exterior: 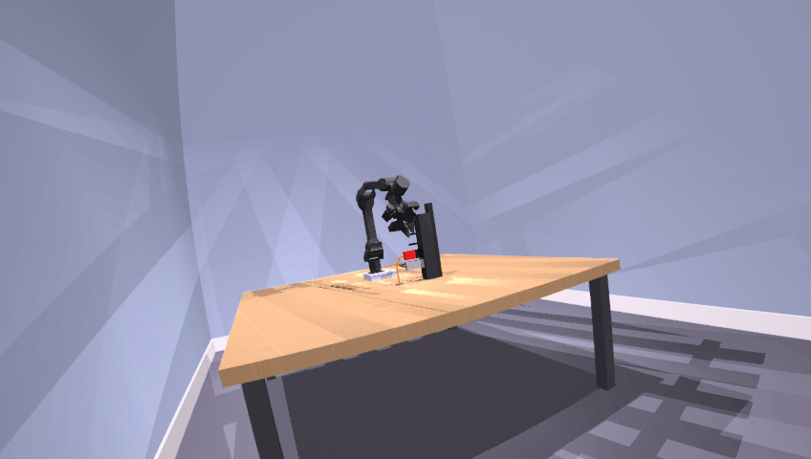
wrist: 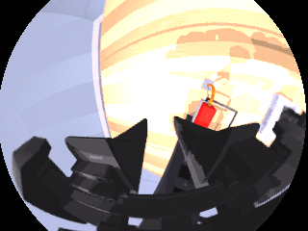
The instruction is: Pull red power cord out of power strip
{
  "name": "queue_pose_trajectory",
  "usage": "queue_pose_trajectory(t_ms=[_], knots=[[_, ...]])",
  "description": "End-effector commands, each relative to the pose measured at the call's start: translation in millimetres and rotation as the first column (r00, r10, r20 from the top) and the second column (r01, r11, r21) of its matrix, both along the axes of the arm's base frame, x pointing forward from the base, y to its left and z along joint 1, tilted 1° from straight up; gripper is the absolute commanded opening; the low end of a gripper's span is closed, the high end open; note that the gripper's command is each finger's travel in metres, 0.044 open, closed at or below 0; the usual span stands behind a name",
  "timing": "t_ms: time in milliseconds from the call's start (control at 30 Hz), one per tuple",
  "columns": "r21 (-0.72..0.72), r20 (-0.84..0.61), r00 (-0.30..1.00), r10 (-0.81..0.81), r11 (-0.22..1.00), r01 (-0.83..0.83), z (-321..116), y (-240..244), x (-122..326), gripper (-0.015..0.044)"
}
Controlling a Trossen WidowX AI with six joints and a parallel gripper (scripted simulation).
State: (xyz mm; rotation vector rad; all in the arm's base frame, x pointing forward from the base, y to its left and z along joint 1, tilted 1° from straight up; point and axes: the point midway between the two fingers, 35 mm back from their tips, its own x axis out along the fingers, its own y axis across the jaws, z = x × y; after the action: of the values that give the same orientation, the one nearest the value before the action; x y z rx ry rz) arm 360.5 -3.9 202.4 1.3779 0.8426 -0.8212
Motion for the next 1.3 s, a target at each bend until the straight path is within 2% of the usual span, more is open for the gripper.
queue_pose_trajectory(t_ms=[0,100,167,1267], knots=[[0.019,-0.238,0.963,-0.126,0.991,0.135,-37,-18,-25,0.016],[0.008,-0.426,0.878,-0.219,0.969,0.246,-60,-29,-52,0.016],[0.002,-0.465,0.853,-0.238,0.963,0.27,-65,-32,-58,0.016],[0.006,-0.465,0.853,-0.236,0.963,0.27,-64,7,-48,0.016]])
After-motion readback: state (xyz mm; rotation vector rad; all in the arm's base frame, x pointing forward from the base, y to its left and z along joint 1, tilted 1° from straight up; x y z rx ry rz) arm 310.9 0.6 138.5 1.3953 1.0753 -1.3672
